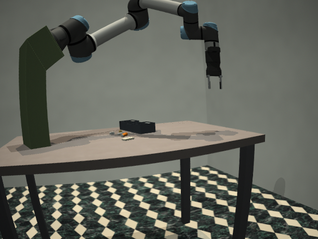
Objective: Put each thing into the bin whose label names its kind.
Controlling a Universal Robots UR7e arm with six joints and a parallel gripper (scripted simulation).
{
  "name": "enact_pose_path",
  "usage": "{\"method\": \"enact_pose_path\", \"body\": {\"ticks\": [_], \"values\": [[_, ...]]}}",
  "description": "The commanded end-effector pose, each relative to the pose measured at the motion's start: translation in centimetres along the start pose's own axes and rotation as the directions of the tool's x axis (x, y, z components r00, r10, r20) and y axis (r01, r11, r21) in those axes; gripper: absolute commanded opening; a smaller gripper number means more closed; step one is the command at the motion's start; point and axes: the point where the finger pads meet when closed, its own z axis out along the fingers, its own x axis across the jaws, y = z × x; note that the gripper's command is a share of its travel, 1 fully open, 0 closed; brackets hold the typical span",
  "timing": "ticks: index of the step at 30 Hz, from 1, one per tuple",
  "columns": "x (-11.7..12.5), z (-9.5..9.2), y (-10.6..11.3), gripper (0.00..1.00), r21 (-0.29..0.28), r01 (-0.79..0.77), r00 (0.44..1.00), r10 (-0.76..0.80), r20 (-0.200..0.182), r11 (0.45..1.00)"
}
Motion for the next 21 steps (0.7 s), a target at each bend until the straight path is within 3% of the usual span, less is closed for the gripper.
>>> {"method": "enact_pose_path", "body": {"ticks": [1,17,18,21], "values": [[0.0,-0.1,0.0,1.00,0.000,0.001,1.000,-0.001,0.001,1.000],[0.0,-0.1,0.0,1.00,0.000,0.001,1.000,-0.001,0.001,1.000],[0.8,0.0,0.0,0.31,-0.002,-0.049,0.999,0.049,0.002,0.999],[2.4,-0.3,-0.6,0.31,-0.001,-0.075,0.997,0.075,0.004,0.997]]}}
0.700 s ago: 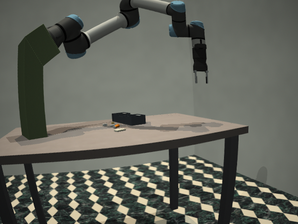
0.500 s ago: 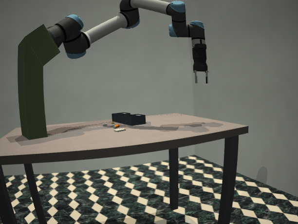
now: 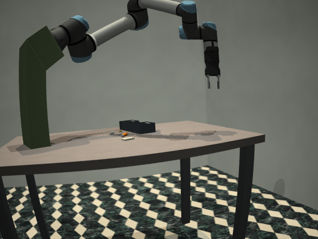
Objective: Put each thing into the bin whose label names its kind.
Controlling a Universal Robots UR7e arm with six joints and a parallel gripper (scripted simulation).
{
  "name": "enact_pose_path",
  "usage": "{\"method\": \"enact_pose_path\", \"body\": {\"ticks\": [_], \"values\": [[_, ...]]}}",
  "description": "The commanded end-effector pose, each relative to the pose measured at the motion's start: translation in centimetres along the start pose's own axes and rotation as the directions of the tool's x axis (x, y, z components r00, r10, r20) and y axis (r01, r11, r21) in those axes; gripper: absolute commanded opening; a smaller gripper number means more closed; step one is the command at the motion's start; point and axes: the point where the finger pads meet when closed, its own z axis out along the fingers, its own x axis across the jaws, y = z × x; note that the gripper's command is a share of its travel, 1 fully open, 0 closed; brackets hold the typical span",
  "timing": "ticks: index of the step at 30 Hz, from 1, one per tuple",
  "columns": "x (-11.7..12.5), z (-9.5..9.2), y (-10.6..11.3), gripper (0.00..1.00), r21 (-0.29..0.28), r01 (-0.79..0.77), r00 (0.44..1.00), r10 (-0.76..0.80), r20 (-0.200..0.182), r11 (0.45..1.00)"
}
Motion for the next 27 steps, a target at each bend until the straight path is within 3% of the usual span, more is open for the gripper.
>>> {"method": "enact_pose_path", "body": {"ticks": [1,4,7,10,13,16,19,22,27], "values": [[1.7,-0.3,-0.6,0.31,0.000,-0.043,0.999,0.043,0.003,0.999],[4.1,-0.4,-1.2,0.31,-0.001,-0.119,0.993,0.119,0.004,0.993],[4.2,-0.4,-1.3,0.31,-0.001,-0.119,0.993,0.119,0.004,0.993],[6.6,-0.5,-1.9,0.31,-0.002,-0.195,0.981,0.195,0.005,0.981],[6.8,-0.5,-1.9,0.31,-0.002,-0.195,0.981,0.195,0.005,0.981],[9.3,-0.6,-2.4,0.31,-0.004,-0.269,0.963,0.269,0.006,0.963],[9.5,-0.6,-2.5,0.31,-0.004,-0.269,0.963,0.269,0.006,0.963],[12.0,-0.6,-2.9,0.31,-0.006,-0.342,0.940,0.342,0.007,0.940],[13.2,-0.6,-3.1,0.31,-0.008,-0.388,0.921,0.388,0.008,0.921]]}}
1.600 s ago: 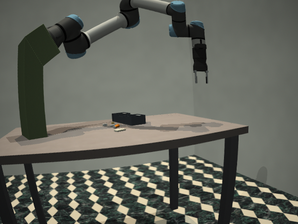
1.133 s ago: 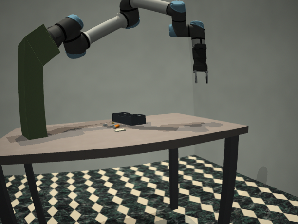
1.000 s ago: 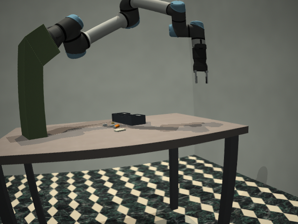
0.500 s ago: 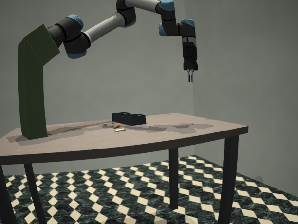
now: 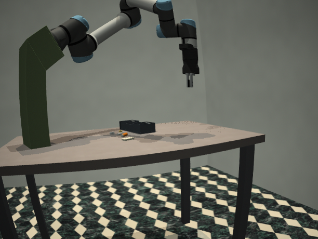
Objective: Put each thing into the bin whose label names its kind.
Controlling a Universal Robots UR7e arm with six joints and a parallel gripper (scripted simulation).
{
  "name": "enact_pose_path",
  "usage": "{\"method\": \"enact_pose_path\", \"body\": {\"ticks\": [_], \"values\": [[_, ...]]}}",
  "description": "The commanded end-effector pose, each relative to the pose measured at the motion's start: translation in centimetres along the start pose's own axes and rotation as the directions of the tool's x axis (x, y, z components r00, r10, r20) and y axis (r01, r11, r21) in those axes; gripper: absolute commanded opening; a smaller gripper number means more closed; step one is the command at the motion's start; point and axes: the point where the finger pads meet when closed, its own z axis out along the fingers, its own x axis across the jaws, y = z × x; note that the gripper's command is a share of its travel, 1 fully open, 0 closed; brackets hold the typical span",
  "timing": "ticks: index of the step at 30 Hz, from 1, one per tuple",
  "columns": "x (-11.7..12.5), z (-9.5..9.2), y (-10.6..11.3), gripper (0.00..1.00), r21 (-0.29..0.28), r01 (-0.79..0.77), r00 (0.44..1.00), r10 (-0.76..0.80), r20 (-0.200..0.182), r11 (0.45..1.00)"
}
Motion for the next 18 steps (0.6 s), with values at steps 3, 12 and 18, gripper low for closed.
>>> {"method": "enact_pose_path", "body": {"ticks": [3,12,18], "values": [[2.1,-0.2,-1.1,0.31,-0.004,-0.090,0.996,0.090,0.007,0.996],[5.8,-0.2,-3.0,0.31,-0.007,-0.166,0.986,0.166,0.008,0.986],[8.6,-0.1,-4.3,0.31,-0.010,-0.241,0.971,0.241,0.009,0.971]]}}
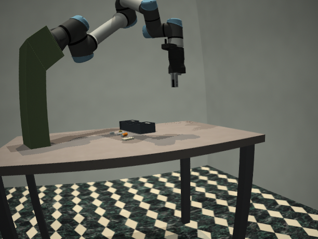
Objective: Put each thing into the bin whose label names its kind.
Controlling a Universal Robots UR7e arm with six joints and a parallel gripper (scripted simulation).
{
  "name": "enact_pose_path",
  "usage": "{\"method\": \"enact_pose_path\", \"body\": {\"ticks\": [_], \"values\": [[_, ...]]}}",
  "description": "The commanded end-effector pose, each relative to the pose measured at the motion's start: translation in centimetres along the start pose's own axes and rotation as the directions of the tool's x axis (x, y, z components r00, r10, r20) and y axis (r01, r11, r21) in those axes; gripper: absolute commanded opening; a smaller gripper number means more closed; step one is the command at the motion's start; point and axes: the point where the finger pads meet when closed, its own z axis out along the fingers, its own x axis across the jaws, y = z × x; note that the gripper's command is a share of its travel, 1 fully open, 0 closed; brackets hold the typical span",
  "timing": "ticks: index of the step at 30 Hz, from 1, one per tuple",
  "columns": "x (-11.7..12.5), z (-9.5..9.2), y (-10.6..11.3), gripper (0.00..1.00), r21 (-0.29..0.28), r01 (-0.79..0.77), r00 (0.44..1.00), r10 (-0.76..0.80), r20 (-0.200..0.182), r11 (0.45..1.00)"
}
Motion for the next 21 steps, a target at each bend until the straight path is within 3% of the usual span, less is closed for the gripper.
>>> {"method": "enact_pose_path", "body": {"ticks": [1,3,7,10,14,19,21], "values": [[2.1,-0.1,-1.5,0.31,-0.003,-0.048,0.999,0.048,0.004,0.999],[2.1,-0.1,-1.5,0.31,-0.003,-0.048,0.999,0.048,0.004,0.999],[4.6,0.0,-3.3,0.31,-0.006,-0.125,0.992,0.125,0.005,0.992],[4.6,0.0,-3.3,0.31,-0.006,-0.125,0.992,0.125,0.005,0.992],[7.2,0.2,-5.0,0.31,-0.009,-0.200,0.980,0.200,0.006,0.980],[7.2,0.2,-5.0,0.31,-0.009,-0.200,0.980,0.200,0.006,0.980],[8.6,0.3,-5.9,0.31,-0.013,-0.275,0.961,0.275,0.006,0.961]]}}
